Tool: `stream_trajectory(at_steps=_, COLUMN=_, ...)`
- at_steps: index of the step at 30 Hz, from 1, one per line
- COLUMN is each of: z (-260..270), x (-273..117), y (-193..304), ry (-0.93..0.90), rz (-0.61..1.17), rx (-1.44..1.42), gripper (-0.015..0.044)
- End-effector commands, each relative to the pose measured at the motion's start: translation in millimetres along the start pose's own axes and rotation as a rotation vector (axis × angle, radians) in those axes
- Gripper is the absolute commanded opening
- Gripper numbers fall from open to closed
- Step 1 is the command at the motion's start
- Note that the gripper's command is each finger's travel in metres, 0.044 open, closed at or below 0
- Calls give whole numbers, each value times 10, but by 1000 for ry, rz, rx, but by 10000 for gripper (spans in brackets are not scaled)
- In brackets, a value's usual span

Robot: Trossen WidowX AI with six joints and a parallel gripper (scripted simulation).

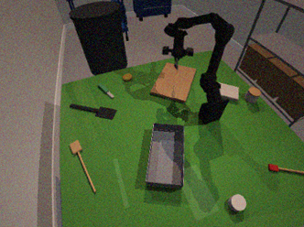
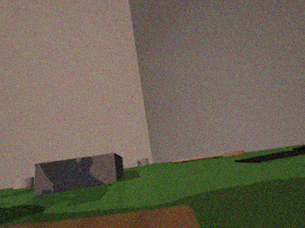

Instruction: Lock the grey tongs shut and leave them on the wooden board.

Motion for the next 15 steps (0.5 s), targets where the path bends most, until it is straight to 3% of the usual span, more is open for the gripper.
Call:
stream_trajectory(at_steps=1, z=12, x=-52, y=14, ry=-2, rz=-25, rx=22, gripper=-150)
stream_trajectory(at_steps=15, z=-6, x=35, y=17, ry=-2, rz=-25, rx=22, gripper=-150)
Point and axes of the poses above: the point midway between the two fingers, 35 mm back from their tips, its own x axis out along the fingers, its own z axis across the jaws, y = z × x, the point moved 7 cm from there along -x, back along the fingers, and after that the axes turned 5 degrees about x, right-handed, at the moved point
